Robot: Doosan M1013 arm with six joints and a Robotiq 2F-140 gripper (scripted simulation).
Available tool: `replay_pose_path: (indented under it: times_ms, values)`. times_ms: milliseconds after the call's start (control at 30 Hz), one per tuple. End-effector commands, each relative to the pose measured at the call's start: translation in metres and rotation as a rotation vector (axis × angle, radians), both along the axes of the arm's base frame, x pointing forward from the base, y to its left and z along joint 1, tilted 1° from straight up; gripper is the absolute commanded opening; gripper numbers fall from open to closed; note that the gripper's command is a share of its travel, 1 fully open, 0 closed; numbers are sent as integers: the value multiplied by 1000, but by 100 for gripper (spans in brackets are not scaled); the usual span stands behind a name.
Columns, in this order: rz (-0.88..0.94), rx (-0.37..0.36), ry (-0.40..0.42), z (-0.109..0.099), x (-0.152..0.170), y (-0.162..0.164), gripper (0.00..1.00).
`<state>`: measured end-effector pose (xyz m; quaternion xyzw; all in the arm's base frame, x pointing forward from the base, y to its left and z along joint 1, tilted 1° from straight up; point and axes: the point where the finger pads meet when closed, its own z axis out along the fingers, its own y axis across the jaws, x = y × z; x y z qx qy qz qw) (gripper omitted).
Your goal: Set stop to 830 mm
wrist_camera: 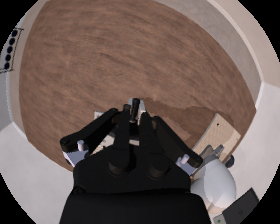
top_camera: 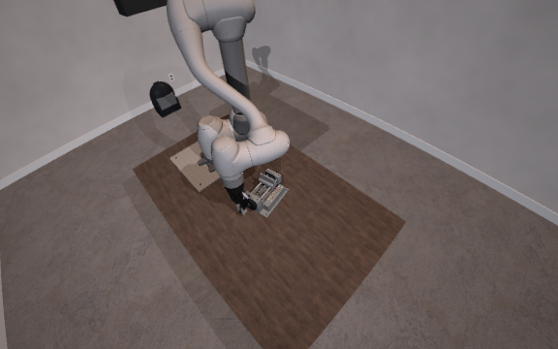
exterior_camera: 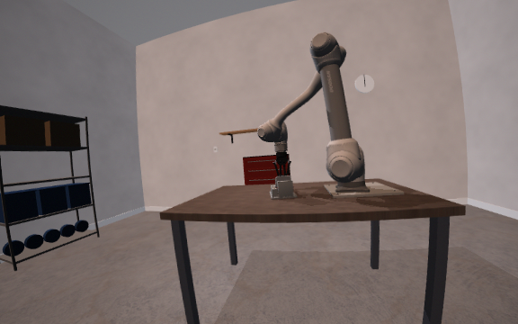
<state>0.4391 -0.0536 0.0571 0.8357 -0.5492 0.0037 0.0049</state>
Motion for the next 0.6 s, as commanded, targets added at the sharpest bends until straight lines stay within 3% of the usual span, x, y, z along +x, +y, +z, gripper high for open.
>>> replay_pose_path:
  times_ms: [0, 567]
  values:
    - [0, 1, -1, -2, 2, 1, 4]
    - [0, 1, -1, -6, 15, 6, 4]
